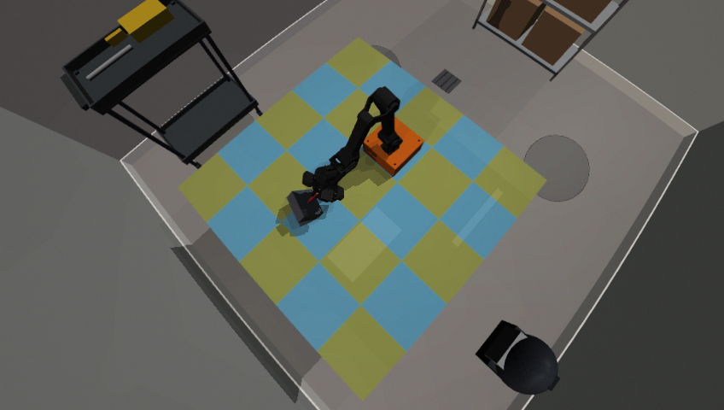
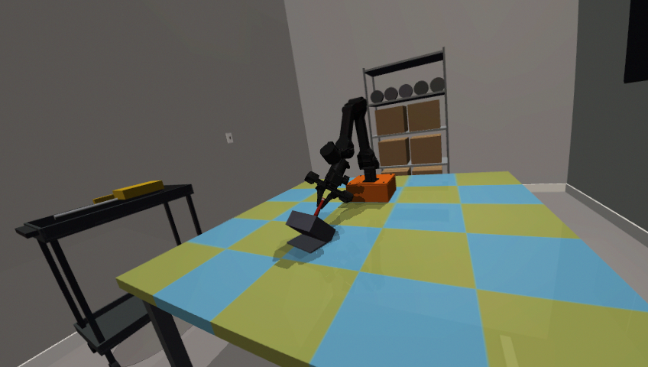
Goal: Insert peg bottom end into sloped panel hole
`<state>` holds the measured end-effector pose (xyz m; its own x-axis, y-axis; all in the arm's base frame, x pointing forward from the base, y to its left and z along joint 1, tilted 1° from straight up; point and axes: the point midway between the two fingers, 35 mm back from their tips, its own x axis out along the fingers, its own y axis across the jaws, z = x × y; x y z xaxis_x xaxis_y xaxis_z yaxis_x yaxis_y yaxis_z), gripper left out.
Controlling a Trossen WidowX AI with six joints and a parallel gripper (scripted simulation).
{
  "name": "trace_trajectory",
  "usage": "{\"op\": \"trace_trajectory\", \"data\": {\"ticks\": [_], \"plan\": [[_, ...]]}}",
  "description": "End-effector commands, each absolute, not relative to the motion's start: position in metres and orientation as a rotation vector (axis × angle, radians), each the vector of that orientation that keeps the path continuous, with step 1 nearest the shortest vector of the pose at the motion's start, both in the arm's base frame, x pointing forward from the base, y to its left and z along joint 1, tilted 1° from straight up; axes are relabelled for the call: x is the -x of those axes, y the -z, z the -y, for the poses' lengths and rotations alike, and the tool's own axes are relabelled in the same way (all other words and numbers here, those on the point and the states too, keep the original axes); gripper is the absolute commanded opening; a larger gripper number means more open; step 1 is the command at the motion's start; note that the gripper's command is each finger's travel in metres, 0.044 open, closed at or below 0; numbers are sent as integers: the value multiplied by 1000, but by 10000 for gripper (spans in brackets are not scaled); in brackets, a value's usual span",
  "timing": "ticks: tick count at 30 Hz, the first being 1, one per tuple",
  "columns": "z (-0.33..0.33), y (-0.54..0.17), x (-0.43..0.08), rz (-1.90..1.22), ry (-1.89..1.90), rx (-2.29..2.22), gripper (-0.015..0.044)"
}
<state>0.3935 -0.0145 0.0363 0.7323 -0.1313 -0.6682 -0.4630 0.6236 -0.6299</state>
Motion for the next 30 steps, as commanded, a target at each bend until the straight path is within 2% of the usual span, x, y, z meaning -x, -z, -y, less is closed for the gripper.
{"op": "trace_trajectory", "data": {"ticks": [1, 30], "plan": [[15, -33, -394, -751, -214, 896, 0], [17, -20, -409, -750, -213, 896, 0]]}}
